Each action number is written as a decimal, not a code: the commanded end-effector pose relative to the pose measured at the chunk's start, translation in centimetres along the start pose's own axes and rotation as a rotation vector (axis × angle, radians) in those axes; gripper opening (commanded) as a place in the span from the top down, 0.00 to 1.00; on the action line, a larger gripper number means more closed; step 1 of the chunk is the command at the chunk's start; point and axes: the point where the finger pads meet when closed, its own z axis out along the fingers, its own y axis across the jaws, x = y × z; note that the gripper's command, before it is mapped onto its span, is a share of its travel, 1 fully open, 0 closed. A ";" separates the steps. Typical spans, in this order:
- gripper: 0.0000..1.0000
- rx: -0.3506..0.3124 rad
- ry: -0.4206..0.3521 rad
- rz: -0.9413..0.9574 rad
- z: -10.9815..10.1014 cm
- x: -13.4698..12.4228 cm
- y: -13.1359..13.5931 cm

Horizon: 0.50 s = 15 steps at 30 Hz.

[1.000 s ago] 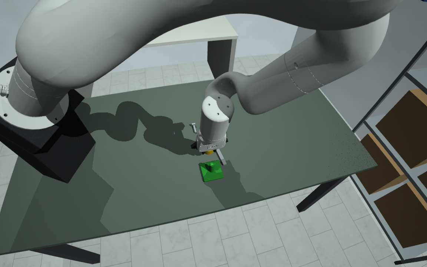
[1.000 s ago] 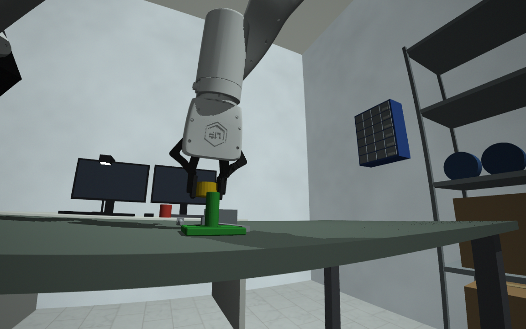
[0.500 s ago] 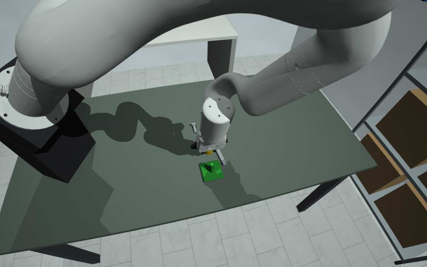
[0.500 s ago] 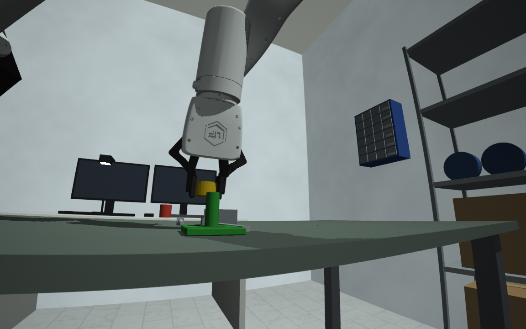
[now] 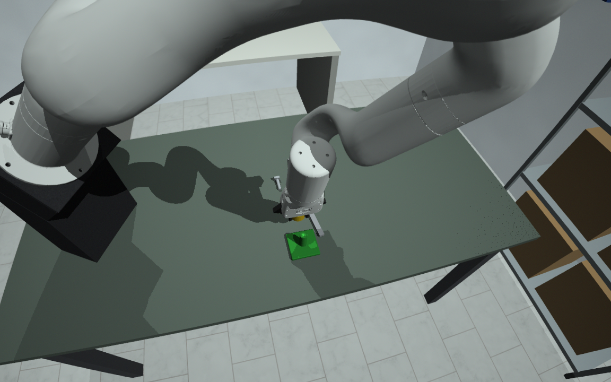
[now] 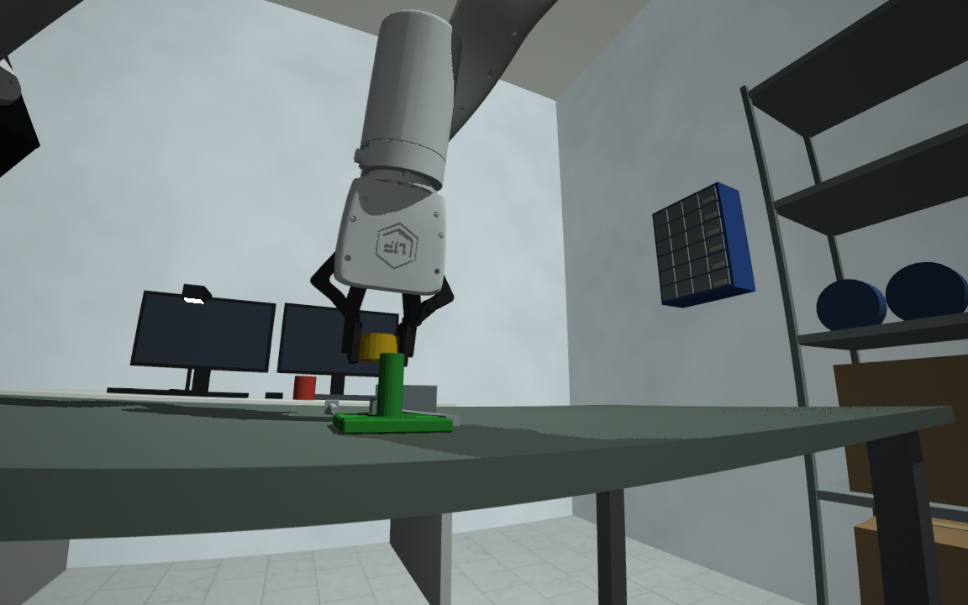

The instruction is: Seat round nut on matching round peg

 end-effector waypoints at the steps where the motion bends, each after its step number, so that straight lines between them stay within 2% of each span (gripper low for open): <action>1: 1.00 -0.001 0.000 0.000 0.2 -0.1 0.0; 12: 1.00 -0.005 0.002 0.001 3.6 -1.1 0.2; 15: 1.00 -0.006 0.002 0.001 3.9 -1.2 0.2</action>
